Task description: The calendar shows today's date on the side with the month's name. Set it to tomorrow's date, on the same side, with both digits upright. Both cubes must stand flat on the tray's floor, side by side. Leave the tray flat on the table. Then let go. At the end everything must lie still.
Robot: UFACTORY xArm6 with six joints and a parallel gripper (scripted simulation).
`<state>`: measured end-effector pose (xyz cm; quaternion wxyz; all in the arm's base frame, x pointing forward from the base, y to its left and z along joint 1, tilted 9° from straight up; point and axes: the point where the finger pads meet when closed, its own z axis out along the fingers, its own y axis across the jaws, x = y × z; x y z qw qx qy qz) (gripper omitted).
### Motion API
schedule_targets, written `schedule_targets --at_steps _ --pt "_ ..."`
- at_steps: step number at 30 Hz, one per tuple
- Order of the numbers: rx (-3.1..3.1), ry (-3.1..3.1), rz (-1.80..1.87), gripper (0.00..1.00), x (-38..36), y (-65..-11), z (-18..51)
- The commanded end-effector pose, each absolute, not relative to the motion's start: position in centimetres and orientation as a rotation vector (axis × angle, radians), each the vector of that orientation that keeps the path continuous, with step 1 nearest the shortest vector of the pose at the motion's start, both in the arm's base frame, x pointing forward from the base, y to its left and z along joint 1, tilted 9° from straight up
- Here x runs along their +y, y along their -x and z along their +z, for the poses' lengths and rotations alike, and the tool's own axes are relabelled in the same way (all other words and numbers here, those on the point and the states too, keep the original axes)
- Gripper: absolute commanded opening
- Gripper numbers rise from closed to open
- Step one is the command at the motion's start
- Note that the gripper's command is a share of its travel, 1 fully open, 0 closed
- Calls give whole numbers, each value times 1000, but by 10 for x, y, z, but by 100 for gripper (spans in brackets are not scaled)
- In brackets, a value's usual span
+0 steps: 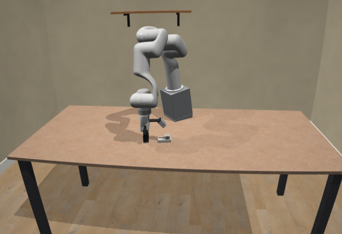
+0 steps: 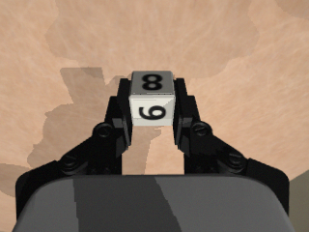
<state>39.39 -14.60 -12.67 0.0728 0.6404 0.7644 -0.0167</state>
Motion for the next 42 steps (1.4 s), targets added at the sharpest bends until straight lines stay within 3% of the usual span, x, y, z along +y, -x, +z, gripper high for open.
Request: schedule_targets --at_steps 1,27,42 --pt "2295 -1922 -49 27 -146 -395 -126" --pt "2295 -1922 -49 27 -146 -395 -122" --pt "2295 -1922 -49 27 -136 -387 -43"
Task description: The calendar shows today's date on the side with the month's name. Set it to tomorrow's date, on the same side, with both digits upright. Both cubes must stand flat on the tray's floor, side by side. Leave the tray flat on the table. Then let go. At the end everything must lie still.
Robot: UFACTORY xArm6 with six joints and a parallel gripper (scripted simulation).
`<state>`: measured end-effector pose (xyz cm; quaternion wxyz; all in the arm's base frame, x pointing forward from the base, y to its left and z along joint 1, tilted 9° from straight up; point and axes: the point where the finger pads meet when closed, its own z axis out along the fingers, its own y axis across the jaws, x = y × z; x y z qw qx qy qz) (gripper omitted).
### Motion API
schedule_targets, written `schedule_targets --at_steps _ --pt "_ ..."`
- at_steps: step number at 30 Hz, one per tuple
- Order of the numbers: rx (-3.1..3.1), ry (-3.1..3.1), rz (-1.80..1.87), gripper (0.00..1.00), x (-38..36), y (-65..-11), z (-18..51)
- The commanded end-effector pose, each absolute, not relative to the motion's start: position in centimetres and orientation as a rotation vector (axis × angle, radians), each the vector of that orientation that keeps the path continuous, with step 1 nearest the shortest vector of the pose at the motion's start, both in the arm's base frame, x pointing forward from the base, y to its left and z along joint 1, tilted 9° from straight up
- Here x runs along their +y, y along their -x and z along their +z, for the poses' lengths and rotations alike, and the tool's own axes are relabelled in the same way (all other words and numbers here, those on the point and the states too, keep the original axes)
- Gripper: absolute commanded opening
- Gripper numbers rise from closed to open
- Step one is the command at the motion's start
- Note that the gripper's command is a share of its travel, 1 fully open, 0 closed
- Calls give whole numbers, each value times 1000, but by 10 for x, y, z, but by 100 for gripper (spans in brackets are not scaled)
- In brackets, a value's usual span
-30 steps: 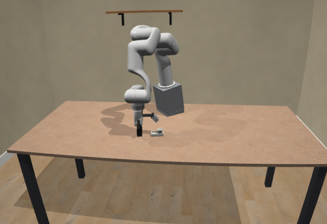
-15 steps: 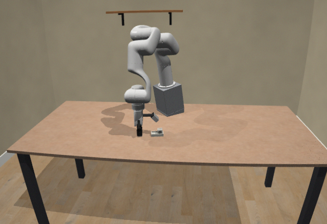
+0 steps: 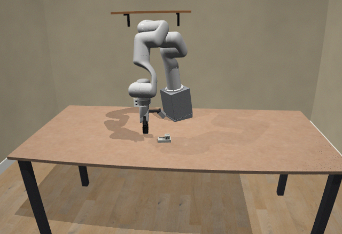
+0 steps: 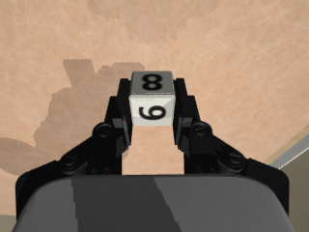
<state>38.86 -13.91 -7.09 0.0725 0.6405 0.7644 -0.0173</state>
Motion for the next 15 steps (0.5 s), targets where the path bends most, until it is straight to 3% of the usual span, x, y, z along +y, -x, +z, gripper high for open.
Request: schedule_targets --at_steps 1,15 --pt "2295 -1922 -49 27 -136 -387 -38" --pt "2295 -1922 -49 27 -134 -386 -27"
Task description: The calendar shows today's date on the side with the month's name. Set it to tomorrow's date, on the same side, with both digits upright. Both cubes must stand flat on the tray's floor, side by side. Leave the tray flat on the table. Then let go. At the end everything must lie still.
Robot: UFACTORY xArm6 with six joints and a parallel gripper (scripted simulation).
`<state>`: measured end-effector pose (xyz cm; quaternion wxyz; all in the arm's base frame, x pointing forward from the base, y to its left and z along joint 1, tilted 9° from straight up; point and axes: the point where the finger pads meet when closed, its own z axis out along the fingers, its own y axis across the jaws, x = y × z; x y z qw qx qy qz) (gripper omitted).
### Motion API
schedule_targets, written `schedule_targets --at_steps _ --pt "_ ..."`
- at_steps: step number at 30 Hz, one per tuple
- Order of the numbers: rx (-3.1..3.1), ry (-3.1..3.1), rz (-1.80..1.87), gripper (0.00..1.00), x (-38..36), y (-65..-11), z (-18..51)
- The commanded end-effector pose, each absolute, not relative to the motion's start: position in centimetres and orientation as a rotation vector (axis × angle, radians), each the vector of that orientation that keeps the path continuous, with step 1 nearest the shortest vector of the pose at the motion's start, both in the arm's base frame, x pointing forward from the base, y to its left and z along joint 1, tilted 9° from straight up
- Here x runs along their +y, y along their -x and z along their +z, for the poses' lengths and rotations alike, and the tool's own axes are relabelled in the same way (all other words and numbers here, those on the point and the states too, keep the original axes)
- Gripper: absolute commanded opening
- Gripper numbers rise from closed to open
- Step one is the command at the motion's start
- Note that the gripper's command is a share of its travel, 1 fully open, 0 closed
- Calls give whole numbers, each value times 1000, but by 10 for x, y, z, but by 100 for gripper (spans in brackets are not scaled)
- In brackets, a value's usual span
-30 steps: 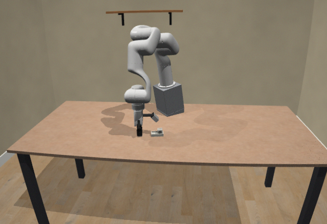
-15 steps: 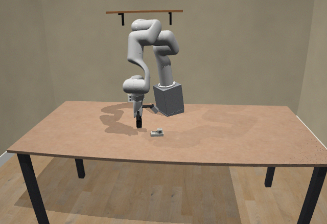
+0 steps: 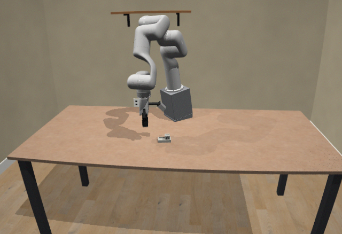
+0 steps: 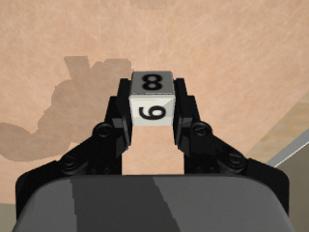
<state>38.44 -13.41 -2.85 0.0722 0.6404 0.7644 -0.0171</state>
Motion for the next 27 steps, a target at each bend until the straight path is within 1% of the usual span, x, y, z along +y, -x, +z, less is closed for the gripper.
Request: schedule_targets --at_steps 1,3,5,10,27 --pt "2295 -1922 -49 27 -133 -386 -27" --pt "2296 -1922 -49 27 -115 -384 -27" --pt "2297 -1921 -49 27 -80 -378 -28" --pt "2299 -1918 -48 27 -48 -369 -28" --pt "2299 -1918 -48 27 -48 -369 -29"
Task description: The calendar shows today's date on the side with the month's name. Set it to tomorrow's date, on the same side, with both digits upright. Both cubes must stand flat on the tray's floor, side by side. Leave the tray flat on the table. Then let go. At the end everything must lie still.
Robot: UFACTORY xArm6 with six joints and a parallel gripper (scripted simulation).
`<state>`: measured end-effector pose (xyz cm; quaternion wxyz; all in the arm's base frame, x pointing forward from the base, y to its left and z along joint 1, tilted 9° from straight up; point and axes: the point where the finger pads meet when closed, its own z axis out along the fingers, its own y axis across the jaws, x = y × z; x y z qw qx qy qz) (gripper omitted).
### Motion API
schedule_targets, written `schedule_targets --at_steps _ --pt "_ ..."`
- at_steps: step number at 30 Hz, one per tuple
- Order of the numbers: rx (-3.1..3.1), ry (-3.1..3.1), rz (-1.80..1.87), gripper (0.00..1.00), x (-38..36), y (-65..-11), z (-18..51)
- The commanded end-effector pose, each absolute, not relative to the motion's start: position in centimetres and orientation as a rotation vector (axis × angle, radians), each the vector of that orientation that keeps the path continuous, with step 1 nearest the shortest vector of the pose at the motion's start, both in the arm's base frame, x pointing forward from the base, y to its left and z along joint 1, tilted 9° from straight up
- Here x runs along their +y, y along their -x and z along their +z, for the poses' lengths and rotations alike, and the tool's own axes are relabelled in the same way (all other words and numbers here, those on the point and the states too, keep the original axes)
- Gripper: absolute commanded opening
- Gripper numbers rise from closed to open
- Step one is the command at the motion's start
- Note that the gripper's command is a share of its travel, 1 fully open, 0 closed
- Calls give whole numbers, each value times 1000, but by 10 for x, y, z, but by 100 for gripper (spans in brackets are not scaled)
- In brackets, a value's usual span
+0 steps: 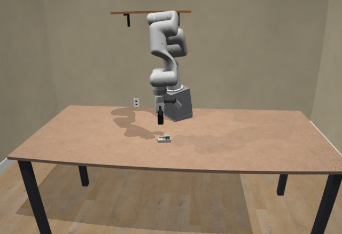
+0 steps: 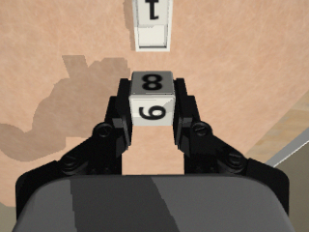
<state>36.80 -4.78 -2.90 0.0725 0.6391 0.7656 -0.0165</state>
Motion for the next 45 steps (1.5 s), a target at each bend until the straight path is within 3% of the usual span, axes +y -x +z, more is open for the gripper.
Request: schedule_targets --at_steps 1,27,45 --pt "2299 -1918 -48 27 -48 -369 -29" --pt "2298 -1918 -49 27 -53 -375 -89" --pt "2298 -1918 -49 27 -53 -375 -94"
